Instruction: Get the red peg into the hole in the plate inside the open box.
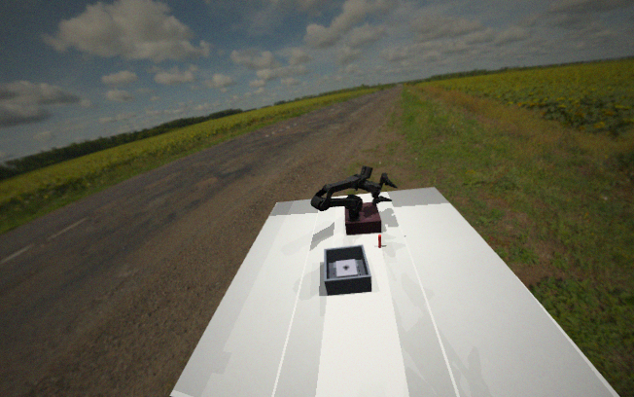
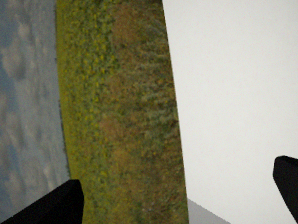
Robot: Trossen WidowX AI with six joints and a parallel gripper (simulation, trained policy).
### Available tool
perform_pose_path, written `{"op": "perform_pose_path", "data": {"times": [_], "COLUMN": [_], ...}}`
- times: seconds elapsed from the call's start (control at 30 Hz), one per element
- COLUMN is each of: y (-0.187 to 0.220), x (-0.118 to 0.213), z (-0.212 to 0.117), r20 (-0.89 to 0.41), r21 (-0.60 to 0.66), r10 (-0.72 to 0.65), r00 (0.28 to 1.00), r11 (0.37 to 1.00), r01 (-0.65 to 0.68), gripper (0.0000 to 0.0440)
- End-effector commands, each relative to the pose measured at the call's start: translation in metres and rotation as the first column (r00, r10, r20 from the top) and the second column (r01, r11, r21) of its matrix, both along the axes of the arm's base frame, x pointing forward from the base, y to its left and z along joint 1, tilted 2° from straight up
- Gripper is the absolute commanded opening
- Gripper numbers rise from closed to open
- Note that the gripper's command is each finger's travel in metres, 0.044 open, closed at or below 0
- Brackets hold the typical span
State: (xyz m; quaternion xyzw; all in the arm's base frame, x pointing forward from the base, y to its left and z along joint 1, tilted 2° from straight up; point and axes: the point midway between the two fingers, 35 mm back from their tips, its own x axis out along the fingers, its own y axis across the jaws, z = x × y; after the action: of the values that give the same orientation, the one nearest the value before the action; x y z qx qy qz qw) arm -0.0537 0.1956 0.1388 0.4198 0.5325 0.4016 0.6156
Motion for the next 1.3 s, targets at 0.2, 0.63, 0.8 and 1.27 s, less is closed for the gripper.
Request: {"op": "perform_pose_path", "data": {"times": [0.2, 0.63, 0.8, 1.27], "y": [0.01, 0.016, 0.013, -0.006], "x": [0.025, 0.087, 0.108, 0.16], "z": [0.02, 0.026, 0.027, 0.016], "r20": [0.063, 0.184, 0.192, 0.11], "r21": [-0.071, -0.338, -0.444, -0.718], "r10": [-0.093, -0.243, -0.288, -0.441], "r00": [0.994, 0.952, 0.938, 0.891], "r11": [0.993, 0.894, 0.827, 0.585], "r01": [0.098, 0.293, 0.345, 0.378], "gripper": [0.044, 0.044, 0.044, 0.044]}}
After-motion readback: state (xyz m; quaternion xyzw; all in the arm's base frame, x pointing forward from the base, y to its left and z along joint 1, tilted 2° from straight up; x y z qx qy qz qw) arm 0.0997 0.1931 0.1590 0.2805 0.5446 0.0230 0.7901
